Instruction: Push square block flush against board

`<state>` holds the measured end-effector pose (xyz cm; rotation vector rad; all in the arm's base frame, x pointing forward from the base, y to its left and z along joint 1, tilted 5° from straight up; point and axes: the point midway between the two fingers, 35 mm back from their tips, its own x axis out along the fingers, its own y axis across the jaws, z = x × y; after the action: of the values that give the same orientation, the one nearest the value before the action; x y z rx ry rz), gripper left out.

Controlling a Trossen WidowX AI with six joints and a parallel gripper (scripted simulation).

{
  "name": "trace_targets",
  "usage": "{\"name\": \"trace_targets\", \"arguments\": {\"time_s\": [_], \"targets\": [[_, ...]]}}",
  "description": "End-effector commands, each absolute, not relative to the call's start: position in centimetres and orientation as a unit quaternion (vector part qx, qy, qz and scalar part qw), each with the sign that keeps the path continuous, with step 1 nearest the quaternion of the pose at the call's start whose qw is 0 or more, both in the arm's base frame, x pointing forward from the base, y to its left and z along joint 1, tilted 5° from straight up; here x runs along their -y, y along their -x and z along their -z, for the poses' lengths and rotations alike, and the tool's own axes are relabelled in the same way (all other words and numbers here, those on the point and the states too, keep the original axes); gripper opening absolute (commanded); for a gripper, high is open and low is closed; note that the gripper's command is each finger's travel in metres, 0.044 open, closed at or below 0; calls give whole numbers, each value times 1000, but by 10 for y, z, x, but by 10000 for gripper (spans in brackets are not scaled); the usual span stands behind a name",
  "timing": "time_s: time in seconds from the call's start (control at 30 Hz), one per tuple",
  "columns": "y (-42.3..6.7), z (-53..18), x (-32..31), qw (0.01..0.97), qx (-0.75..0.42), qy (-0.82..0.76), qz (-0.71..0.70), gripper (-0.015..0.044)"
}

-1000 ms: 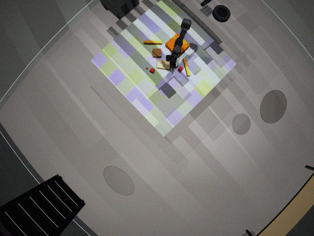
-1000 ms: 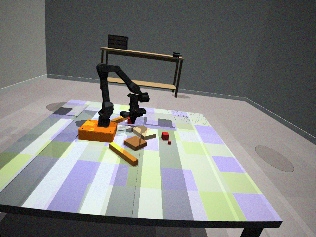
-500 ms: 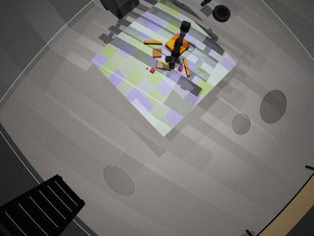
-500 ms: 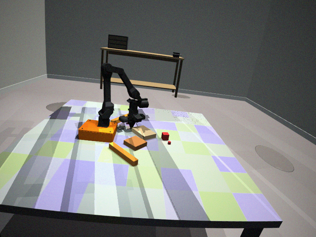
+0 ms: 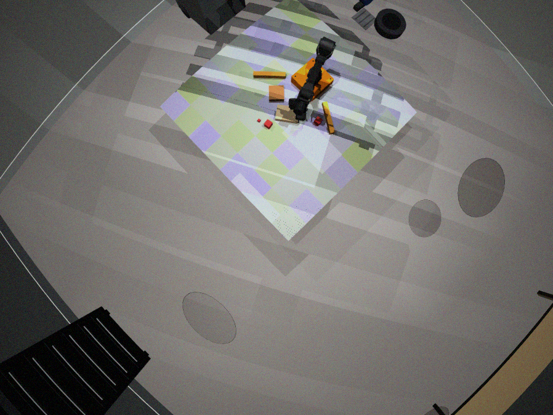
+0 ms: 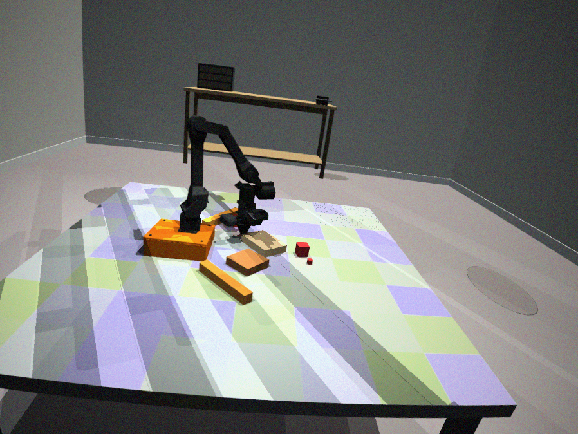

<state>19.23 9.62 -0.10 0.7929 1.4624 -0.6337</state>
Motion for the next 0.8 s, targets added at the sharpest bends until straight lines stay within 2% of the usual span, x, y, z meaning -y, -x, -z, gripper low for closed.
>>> {"name": "trace_targets", "arguments": {"time_s": [0.0,0.77], "targets": [[-197,1,-92,631,-637,-346,276,0],[-216,2,-72,632,-636,-345,277,0]]}}
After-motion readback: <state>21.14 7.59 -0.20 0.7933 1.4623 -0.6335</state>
